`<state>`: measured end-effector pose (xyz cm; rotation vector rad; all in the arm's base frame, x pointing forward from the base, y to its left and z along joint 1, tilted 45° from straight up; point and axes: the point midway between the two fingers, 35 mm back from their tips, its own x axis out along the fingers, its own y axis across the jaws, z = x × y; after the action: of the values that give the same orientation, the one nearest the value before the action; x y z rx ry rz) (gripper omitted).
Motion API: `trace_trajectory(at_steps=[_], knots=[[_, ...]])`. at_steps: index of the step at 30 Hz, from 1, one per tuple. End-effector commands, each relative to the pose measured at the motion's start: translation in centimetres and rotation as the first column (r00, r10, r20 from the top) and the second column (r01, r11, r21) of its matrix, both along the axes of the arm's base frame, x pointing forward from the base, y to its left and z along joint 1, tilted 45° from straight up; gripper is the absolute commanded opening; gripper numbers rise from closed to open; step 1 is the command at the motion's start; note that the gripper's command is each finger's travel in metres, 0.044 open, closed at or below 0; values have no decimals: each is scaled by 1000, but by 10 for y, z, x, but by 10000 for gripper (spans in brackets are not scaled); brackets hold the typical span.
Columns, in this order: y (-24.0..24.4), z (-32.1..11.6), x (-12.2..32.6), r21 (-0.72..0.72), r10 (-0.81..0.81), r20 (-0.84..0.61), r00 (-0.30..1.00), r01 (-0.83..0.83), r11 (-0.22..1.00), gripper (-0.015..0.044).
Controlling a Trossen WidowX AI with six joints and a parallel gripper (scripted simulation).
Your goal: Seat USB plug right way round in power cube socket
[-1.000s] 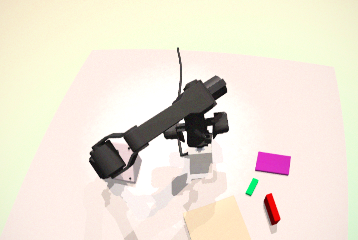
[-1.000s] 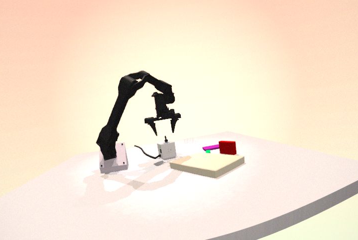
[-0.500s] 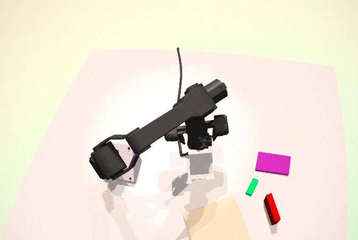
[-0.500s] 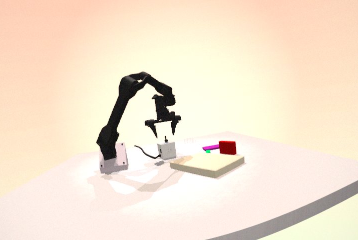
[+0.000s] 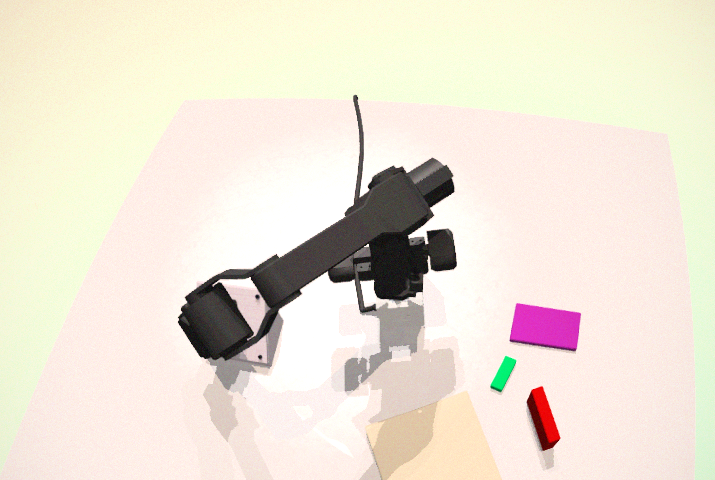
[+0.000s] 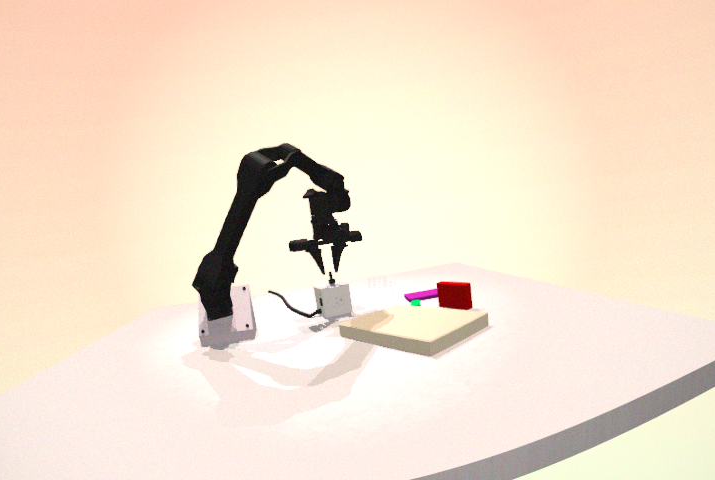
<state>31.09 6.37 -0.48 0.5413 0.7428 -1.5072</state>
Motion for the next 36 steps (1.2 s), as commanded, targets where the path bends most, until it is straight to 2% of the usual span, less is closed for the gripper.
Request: trace_trajectory(at_steps=[1,3,36], knots=[[0,0,0,0,0,1,1000,0,1000,46],[0,0,0,0,0,1,1000,0,1000,0],[7,7,1,0,0,1,1000,0,1000,0]])
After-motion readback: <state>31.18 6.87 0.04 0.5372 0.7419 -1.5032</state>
